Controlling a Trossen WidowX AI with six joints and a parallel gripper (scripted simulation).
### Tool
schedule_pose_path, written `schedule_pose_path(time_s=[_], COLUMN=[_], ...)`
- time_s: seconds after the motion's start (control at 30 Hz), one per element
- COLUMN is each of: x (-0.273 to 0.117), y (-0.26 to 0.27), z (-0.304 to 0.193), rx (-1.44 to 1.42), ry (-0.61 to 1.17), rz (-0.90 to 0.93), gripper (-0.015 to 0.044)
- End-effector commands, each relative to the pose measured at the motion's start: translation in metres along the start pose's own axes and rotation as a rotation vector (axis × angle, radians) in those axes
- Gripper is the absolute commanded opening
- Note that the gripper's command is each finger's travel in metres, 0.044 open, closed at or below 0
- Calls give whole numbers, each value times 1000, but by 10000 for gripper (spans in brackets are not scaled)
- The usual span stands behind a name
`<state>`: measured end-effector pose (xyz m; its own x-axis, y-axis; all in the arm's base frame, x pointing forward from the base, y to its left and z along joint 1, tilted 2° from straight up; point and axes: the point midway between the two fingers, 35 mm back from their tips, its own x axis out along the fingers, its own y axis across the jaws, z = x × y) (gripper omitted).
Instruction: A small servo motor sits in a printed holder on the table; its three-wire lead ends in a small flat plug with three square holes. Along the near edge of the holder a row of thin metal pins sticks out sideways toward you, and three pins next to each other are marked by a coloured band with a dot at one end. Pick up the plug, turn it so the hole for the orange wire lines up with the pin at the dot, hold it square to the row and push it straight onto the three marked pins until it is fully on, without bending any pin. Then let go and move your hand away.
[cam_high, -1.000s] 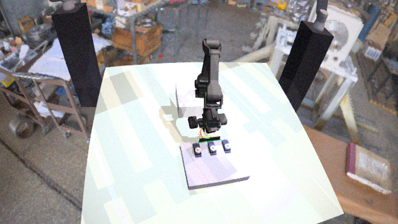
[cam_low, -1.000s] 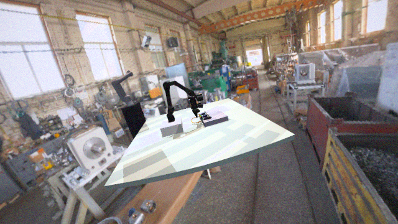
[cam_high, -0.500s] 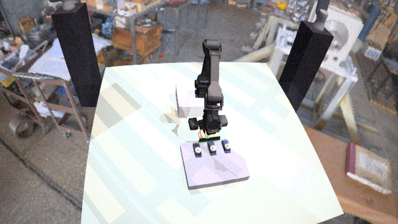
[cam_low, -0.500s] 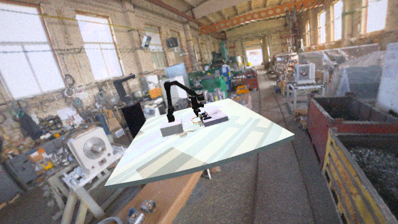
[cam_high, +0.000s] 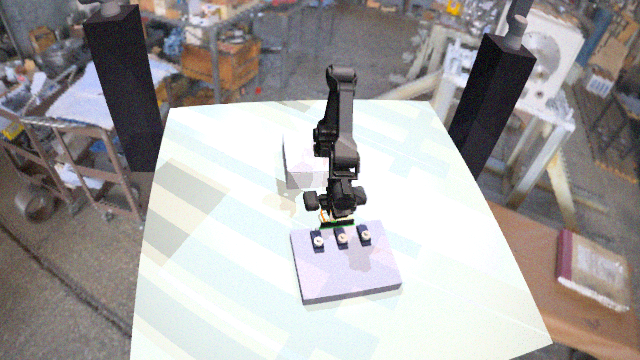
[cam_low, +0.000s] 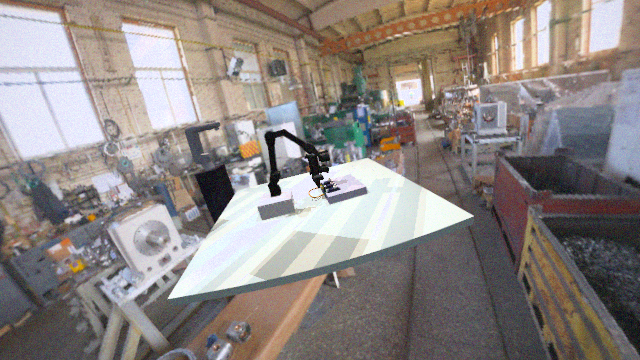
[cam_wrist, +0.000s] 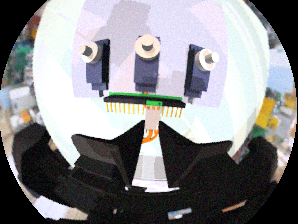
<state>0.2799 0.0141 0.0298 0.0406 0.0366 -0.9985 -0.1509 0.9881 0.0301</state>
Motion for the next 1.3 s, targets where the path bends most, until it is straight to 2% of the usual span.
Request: schedule_pose_path(time_s=[0.0, 0.17, 0.37, 0.43, 1.27], x=[2, -1, -55, -58, -58], y=[0, 0, 0, 0, 0], z=[1, 1, 1, 1, 1], rx=[5, 5, 5, 5, 5], ry=[-9, -10, -10, -10, -10], rz=[-2, -2, -2, -2, -2], gripper=[105, 236, 394, 440, 440])
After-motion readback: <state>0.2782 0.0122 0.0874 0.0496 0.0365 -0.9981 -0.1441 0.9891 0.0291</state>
